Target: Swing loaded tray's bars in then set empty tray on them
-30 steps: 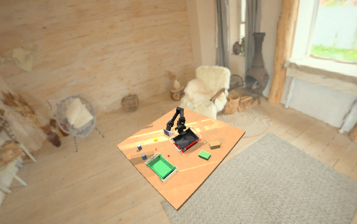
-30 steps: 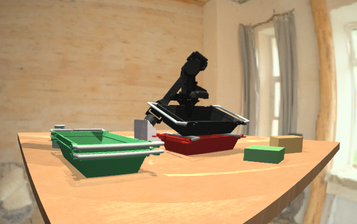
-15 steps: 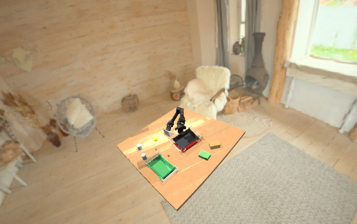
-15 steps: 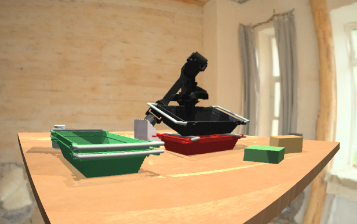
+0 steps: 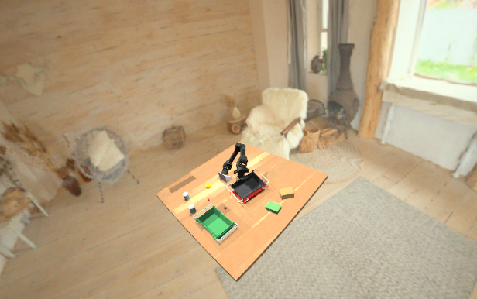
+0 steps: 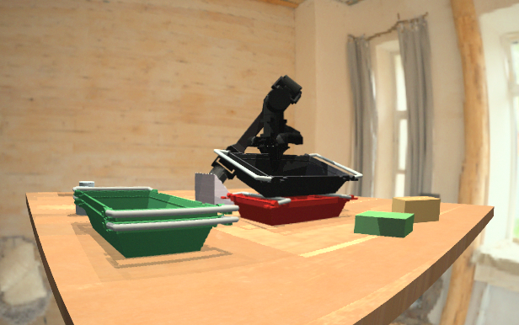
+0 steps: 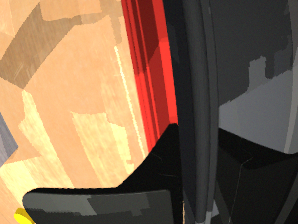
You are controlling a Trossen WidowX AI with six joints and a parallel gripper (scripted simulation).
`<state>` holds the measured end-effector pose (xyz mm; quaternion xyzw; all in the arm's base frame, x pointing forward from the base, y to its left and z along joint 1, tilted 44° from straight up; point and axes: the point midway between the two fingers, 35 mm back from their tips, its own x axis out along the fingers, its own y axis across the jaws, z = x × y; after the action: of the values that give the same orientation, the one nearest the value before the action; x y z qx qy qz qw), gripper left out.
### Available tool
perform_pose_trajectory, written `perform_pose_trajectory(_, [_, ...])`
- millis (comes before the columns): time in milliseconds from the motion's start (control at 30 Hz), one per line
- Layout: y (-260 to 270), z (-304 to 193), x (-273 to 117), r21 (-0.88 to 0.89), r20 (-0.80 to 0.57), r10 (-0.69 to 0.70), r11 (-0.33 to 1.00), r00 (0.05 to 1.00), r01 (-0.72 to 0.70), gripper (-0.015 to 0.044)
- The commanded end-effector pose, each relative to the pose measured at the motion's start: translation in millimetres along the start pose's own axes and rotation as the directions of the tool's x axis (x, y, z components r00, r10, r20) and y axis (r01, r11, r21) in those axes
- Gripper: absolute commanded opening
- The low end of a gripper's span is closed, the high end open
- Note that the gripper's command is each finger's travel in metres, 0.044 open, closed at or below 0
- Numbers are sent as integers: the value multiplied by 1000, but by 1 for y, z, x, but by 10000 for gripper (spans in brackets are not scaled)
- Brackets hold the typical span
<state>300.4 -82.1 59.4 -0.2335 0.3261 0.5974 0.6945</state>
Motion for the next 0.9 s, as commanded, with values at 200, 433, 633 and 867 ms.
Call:
perform_pose_trajectory(200, [4, 4, 6, -8, 2, 26, 1000, 1000, -26, 0])
perform_pose_trajectory(433, [4, 4, 6, -8, 2, 26, 1000, 1000, -26, 0])
perform_pose_trajectory(633, [4, 4, 6, -8, 2, 26, 1000, 1000, -26, 0])
perform_pose_trajectory(867, [0, 0, 1, 0, 0, 2, 1000, 1000, -2, 0])
